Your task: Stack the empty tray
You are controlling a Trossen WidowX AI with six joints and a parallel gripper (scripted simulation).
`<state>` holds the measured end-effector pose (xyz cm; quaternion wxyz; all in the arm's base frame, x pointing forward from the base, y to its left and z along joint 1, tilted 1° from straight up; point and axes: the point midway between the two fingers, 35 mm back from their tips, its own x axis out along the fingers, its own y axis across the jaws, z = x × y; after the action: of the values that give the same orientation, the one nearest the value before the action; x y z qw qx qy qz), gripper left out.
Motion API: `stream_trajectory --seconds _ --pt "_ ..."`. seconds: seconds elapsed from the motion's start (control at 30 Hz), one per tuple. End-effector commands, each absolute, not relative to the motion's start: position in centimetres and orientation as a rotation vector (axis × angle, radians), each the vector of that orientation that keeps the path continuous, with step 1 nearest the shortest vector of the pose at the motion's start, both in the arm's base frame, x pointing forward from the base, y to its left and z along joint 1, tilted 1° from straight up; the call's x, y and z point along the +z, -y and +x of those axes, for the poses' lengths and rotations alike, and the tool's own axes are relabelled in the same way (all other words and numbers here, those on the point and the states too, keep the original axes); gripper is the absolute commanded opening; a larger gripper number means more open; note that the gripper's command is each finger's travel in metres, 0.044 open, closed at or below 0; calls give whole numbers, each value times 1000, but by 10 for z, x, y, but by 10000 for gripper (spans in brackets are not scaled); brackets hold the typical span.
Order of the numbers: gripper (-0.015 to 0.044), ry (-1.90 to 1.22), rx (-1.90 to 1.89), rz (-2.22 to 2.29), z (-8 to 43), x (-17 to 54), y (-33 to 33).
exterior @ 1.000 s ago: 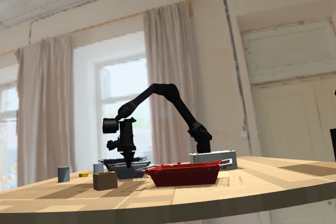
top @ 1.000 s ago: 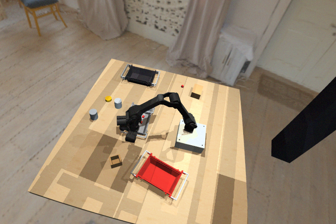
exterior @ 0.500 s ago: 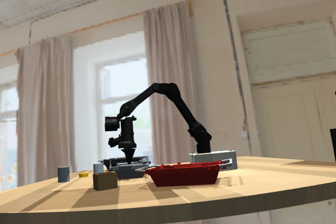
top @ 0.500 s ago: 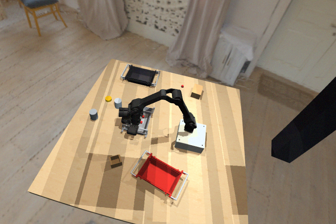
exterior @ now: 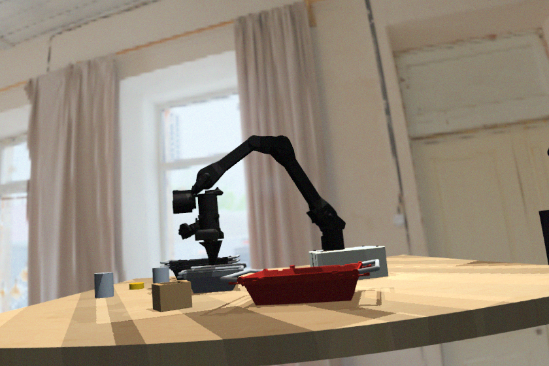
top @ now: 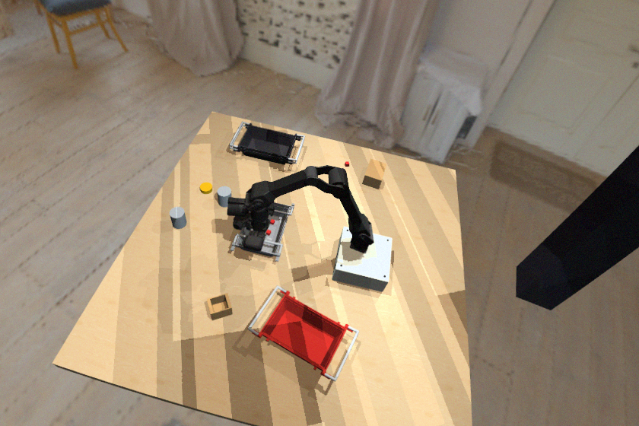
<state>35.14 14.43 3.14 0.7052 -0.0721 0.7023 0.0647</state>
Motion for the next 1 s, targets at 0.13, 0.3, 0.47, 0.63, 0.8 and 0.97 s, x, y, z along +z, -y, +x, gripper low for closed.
stream_trajectory --seconds 0.13,0.3,0.47,0.63,0.8,0.97 --pt "85 -1546 151 -159 353 45 -147" --pt "85 -1546 151 -159 353 45 -147" --pt "85 -1546 151 -159 353 45 -147" --pt "85 -1546 151 -159 353 45 -147" --pt "59 -1546 151 -159 353 45 -147" --pt "0 -1546 151 -159 353 45 -147"
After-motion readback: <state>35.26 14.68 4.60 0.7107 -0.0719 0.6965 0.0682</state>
